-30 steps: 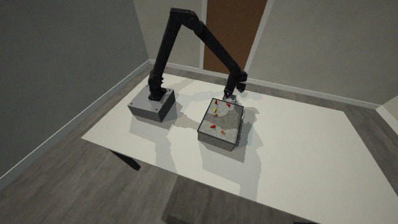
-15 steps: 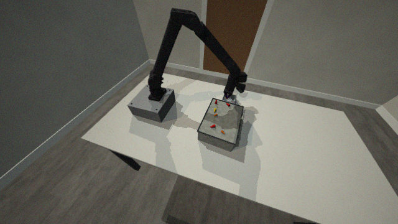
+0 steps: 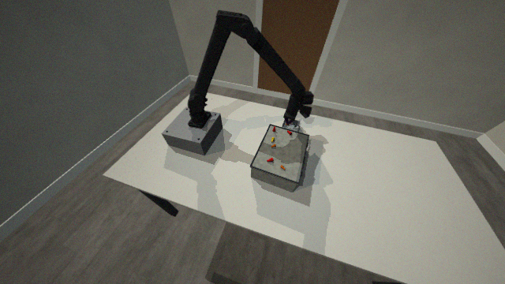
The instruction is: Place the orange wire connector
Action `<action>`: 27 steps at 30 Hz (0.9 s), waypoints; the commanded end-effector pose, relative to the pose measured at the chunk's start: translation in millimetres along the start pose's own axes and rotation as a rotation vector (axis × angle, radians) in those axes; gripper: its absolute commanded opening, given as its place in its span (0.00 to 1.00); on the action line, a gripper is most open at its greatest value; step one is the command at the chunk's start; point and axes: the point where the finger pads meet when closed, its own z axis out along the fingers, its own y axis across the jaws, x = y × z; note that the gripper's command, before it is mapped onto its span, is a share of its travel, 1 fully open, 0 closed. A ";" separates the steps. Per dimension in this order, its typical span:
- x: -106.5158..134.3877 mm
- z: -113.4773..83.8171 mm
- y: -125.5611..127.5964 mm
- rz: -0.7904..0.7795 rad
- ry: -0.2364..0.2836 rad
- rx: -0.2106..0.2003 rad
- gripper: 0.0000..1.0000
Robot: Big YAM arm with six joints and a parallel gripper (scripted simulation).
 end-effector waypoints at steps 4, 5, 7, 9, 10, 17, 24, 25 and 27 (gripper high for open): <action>-10.8 8.8 -3.2 0.005 -0.007 -0.006 0.06; -10.8 8.8 -3.2 0.005 -0.007 -0.006 0.06; -10.9 8.8 -3.2 0.005 -0.007 -0.006 0.06; -10.9 8.8 -3.2 0.005 -0.007 -0.006 0.06; -10.9 8.8 -3.2 0.005 -0.007 -0.006 0.06; -10.9 8.7 -3.2 0.005 -0.007 -0.006 0.06; -10.7 10.0 -3.3 0.005 -0.007 -0.006 0.06; -10.5 11.0 -3.4 0.005 -0.006 -0.005 0.06; -9.7 14.0 -3.9 0.005 -0.005 -0.005 0.06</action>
